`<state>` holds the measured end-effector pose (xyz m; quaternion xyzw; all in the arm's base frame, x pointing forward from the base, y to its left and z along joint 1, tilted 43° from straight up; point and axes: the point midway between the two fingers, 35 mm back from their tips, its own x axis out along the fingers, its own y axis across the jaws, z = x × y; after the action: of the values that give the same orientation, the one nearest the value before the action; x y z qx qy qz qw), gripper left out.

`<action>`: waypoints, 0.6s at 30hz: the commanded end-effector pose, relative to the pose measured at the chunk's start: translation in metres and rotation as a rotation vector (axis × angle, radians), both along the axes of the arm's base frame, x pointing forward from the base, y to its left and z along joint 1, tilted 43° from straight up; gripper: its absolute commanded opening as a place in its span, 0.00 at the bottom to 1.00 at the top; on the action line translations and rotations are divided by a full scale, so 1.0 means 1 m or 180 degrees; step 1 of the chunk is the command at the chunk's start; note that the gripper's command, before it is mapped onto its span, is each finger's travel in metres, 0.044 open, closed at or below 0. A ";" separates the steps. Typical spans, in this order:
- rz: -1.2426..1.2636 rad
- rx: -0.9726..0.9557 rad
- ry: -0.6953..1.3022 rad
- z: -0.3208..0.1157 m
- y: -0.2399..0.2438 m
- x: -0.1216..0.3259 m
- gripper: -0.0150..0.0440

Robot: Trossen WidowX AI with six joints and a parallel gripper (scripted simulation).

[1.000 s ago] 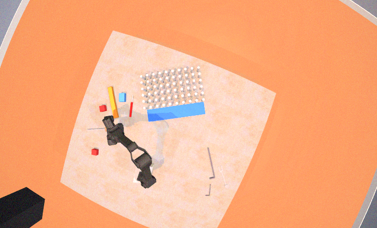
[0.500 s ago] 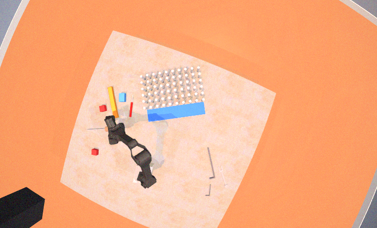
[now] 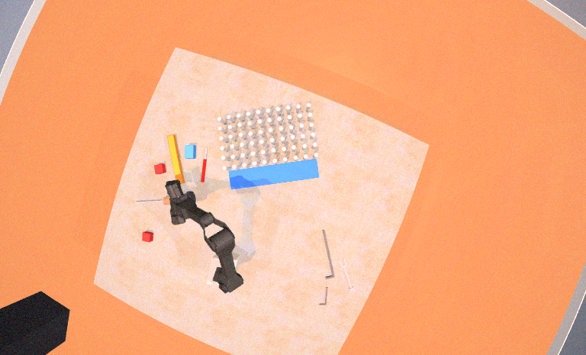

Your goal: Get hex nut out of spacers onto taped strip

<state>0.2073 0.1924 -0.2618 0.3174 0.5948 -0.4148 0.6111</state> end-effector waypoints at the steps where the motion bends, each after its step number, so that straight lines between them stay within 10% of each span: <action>1: -0.0002 -0.0029 0.0011 -0.005 -0.008 -0.001 0.73; 18: 0.0011 -0.0027 0.0008 -0.006 -0.009 -0.001 0.47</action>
<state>0.2061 0.1850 -0.2681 0.3155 0.5947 -0.4174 0.6104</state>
